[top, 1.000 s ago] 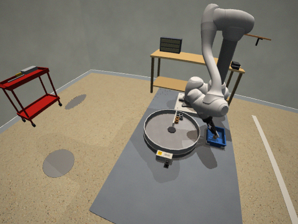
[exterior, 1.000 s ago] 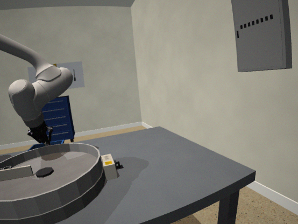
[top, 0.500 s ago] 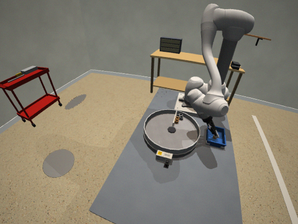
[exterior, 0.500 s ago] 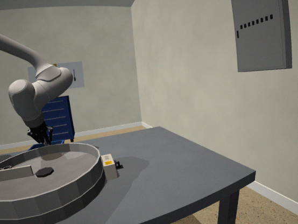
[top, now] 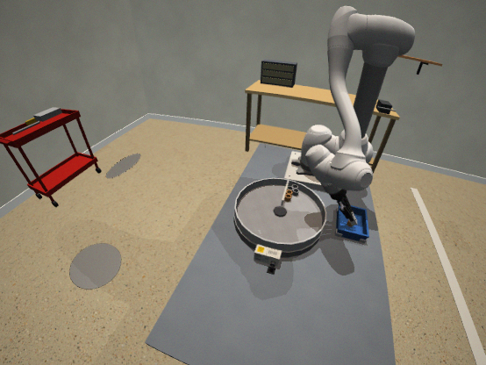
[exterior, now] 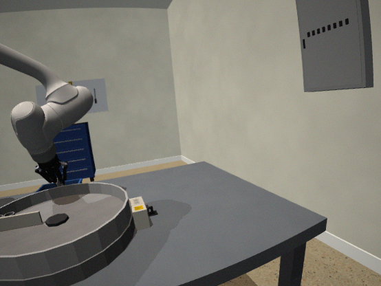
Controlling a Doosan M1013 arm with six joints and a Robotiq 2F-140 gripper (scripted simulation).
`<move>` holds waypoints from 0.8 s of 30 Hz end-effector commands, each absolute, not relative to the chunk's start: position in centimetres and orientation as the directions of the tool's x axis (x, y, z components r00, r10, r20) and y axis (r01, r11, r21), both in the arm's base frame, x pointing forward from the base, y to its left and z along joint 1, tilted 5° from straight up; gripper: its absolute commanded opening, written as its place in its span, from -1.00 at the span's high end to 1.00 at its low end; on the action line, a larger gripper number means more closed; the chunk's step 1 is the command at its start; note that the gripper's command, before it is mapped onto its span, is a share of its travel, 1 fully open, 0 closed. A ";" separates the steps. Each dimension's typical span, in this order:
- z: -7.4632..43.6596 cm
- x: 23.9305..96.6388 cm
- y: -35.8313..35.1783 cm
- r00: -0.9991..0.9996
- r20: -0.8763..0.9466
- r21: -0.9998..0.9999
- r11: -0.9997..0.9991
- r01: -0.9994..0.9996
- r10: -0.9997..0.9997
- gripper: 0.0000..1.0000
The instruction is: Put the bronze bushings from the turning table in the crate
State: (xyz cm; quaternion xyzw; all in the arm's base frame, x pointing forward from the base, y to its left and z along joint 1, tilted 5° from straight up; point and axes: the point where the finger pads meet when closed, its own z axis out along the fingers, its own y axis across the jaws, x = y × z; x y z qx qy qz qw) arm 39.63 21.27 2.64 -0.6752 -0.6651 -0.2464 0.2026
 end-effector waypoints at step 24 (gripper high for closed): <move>6.6 39.4 21.5 -0.006 0.602 0.054 -0.033 0.998 0.798 0.86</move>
